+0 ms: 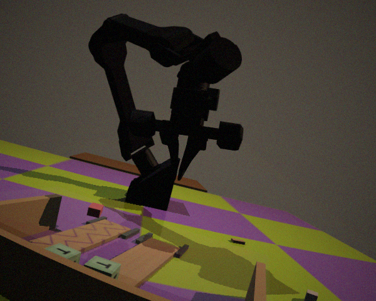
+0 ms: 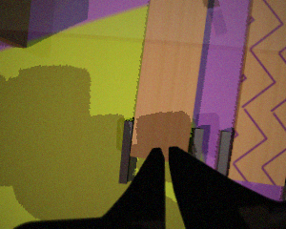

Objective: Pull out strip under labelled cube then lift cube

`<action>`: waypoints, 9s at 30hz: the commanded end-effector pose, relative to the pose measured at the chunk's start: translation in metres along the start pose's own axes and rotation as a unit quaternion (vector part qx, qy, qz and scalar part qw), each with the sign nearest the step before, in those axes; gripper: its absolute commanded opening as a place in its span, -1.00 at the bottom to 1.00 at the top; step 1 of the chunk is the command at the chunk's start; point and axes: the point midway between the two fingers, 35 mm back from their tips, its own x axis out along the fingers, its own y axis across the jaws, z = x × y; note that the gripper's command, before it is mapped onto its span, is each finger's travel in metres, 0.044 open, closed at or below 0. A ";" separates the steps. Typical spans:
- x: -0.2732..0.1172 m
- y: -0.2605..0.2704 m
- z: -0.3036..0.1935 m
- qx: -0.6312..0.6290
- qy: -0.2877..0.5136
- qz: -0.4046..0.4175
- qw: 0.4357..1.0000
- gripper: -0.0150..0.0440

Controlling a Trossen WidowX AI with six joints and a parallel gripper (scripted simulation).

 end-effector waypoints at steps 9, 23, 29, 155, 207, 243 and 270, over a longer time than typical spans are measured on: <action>0.041 -0.002 -0.005 0.090 0.156 -0.069 0.981 -0.49; 0.059 -0.003 -0.010 0.090 0.156 -0.069 0.981 -0.49; 0.068 -0.004 -0.013 0.090 0.156 -0.069 0.981 -0.49; 0.091 0.004 -0.098 0.088 0.157 -0.070 0.981 -0.49; 0.067 0.018 -0.174 0.087 0.158 -0.069 0.981 -0.49; 0.020 0.030 -0.173 0.052 0.161 -0.062 0.984 -0.22; 0.042 0.010 -0.073 0.008 0.162 -0.056 0.985 1.00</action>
